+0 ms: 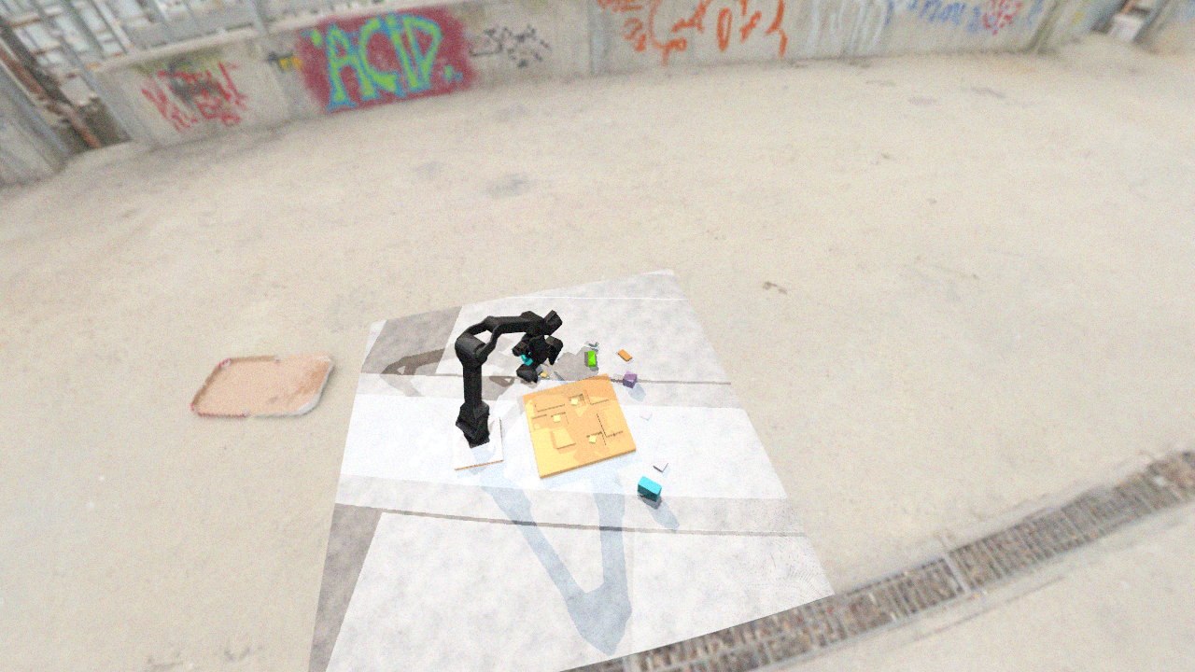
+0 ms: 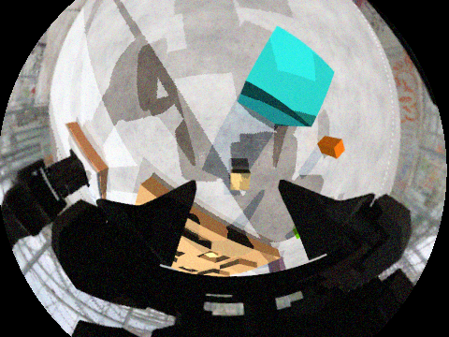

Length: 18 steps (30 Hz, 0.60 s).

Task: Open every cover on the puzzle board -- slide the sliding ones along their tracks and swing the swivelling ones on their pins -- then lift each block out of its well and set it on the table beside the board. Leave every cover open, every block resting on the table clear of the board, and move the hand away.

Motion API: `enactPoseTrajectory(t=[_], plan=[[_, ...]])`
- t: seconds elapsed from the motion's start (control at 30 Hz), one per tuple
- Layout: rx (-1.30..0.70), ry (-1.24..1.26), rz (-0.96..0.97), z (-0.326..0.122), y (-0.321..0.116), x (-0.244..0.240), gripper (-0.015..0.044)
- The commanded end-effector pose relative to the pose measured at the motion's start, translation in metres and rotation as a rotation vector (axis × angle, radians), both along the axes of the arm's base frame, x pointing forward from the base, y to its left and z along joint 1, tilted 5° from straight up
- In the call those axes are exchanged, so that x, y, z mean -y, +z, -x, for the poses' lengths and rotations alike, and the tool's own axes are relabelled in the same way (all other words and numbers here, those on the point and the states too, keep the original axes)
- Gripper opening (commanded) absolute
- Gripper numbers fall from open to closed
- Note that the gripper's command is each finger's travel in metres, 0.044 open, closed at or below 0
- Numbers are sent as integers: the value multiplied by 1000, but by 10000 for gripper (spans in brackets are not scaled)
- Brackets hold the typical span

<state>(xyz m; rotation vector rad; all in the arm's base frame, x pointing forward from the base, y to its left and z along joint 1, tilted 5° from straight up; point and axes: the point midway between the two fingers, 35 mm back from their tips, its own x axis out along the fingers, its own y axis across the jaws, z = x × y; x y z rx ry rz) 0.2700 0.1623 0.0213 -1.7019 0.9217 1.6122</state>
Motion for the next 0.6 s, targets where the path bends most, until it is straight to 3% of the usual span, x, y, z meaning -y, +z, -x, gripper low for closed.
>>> enactPoseTrajectory(t=[0.0,0.57], plan=[[14,-2,-10,-3,15,-3,440],[10,1,-10,1,67,-5,440]])
